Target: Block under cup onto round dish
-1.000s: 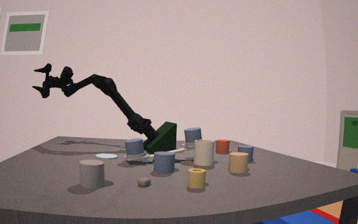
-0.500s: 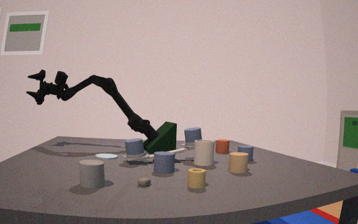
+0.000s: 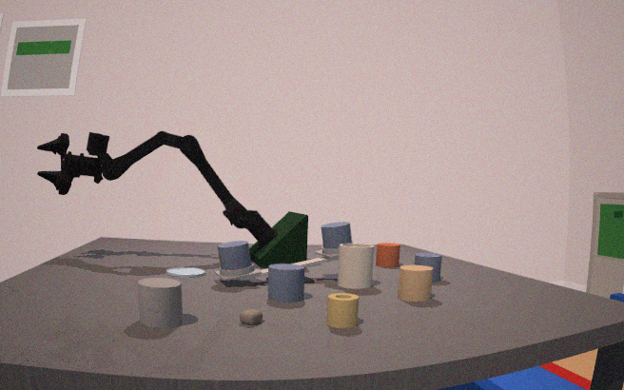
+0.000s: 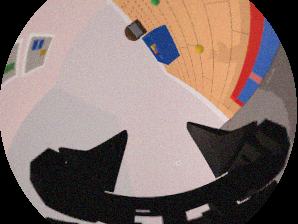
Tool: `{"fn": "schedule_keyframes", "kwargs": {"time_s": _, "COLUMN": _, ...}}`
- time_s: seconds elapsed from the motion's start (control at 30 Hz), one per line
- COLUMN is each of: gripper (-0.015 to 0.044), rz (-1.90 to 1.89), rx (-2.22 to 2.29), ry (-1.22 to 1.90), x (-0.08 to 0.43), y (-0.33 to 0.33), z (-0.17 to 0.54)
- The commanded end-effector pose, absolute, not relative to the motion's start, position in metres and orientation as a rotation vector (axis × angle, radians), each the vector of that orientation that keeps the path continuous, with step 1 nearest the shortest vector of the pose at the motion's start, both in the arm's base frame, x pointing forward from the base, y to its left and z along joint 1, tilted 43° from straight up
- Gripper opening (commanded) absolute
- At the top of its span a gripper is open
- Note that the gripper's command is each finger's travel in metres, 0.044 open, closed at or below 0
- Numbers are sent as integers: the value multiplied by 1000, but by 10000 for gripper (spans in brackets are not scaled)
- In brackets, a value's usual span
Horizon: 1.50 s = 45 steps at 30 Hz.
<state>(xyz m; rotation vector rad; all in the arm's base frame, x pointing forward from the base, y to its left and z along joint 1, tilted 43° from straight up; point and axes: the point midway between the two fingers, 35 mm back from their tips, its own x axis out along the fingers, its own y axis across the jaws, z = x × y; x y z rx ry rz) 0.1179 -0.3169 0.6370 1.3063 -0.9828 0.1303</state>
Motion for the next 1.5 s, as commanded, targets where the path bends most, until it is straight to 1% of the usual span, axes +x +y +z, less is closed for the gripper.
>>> {"fn": "schedule_keyframes", "kwargs": {"time_s": 0.0, "gripper": 440, "rz": 126, "rx": 1353, "ry": -981, "x": 135, "y": -321, "z": 628}}
{"fn": "schedule_keyframes", "kwargs": {"time_s": 0.37, "gripper": 440, "rz": 97, "rx": 1499, "ry": -943, "x": 192, "y": -323, "z": 600}}
{"fn": "schedule_keyframes", "kwargs": {"time_s": 0.7, "gripper": 440, "rz": 33, "rx": 1606, "ry": -855, "x": 247, "y": -310, "z": 567}}
{"fn": "schedule_keyframes", "kwargs": {"time_s": 1.47, "gripper": 440, "rz": -162, "rx": 1782, "ry": -498, "x": 362, "y": -230, "z": 469}}
